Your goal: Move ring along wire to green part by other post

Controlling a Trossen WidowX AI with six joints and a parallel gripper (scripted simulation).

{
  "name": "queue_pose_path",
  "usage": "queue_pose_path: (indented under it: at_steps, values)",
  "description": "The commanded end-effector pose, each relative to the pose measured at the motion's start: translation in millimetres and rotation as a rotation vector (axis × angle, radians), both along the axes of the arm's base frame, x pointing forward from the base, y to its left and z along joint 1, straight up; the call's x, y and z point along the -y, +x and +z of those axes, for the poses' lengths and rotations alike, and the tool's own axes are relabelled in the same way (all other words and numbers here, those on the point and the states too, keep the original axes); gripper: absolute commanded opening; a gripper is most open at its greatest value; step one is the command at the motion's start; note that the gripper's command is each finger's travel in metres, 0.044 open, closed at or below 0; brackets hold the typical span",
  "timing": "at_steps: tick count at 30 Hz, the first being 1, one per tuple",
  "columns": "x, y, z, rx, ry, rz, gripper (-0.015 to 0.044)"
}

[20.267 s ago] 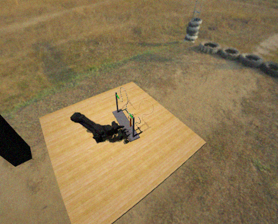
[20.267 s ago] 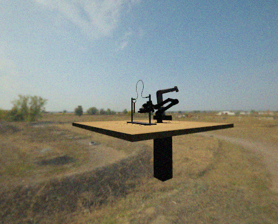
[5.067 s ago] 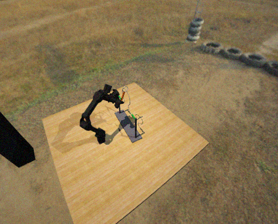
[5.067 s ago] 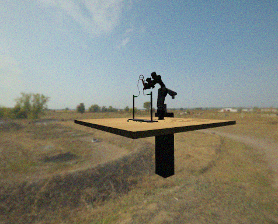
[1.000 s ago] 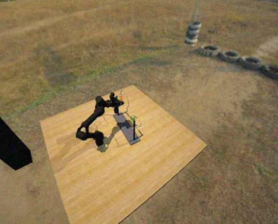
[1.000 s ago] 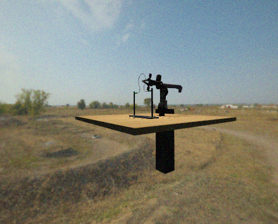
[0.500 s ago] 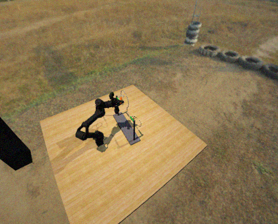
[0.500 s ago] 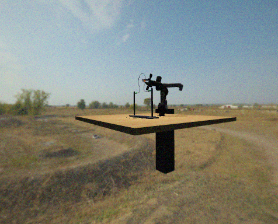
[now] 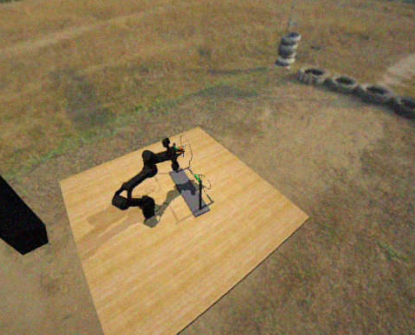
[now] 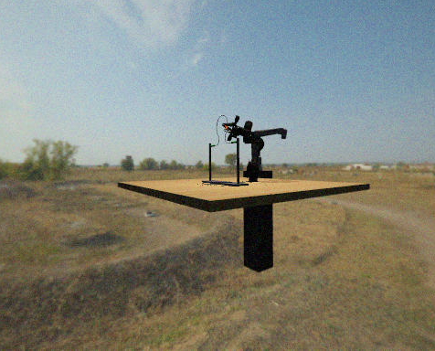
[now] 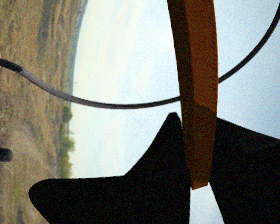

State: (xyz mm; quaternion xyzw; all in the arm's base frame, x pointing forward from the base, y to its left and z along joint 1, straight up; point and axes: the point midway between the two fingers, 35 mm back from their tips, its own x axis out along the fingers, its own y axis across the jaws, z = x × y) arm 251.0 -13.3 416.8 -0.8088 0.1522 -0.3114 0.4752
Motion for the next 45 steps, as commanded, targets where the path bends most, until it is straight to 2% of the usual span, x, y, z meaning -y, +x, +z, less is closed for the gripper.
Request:
queue_pose_path:
  at_steps: [1,12,22,33,45]
  values:
    - [0,-1,2,-0.001,-0.045,0.000,-0.0150]
    - [1,-1,1,-0.011,-0.130,-0.002,-0.0150]
    - [9,-2,-8,-0.009,-0.113,-0.002,-0.0150]
    - [16,-7,-24,0.024,-0.022,-0.039,-0.0150]
    - [27,-13,-63,0.066,0.235,-0.082,-0.0150]
